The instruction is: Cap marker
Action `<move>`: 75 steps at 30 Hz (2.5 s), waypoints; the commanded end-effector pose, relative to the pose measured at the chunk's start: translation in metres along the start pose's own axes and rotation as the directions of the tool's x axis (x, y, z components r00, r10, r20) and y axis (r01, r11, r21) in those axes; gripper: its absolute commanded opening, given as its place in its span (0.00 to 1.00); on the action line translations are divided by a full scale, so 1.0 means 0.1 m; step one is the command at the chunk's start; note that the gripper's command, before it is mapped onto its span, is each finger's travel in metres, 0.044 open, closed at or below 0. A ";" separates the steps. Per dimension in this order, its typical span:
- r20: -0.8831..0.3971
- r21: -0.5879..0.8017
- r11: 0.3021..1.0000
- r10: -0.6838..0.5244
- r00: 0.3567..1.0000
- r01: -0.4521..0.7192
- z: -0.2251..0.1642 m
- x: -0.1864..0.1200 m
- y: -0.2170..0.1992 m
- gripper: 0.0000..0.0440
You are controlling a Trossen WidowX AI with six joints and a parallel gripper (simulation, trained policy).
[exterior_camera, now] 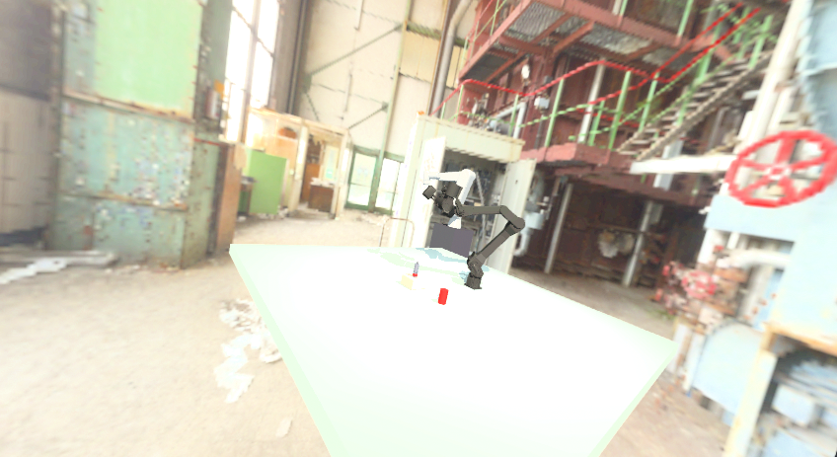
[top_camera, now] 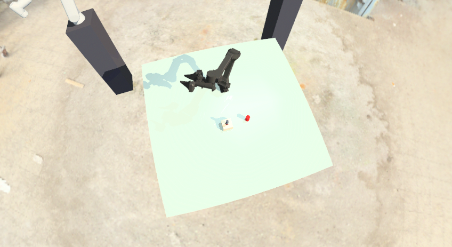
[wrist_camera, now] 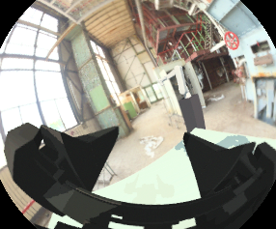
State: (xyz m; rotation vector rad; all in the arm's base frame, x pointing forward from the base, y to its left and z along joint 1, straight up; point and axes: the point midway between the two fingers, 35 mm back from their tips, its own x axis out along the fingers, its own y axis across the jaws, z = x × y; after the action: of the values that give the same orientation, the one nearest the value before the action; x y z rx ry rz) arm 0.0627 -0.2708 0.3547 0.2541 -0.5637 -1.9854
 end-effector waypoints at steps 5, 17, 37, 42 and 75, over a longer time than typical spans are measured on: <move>-0.031 0.008 1.000 0.031 0.999 -0.030 -0.07 -0.03 0.08 0.62; -0.106 0.011 0.996 0.094 0.990 -0.094 -0.20 -0.10 0.26 0.56; -0.234 0.021 0.984 0.177 0.956 -0.177 -0.42 -0.25 0.56 0.64; -0.268 0.027 0.980 0.196 0.943 -0.196 -0.49 -0.31 0.63 0.65; -0.507 0.084 0.953 0.294 0.810 -0.293 -1.02 -0.82 1.06 0.71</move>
State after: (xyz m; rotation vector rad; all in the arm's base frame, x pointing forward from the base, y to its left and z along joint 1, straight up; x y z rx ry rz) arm 0.2200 -0.2684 0.3147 0.6256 -0.2455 -1.5398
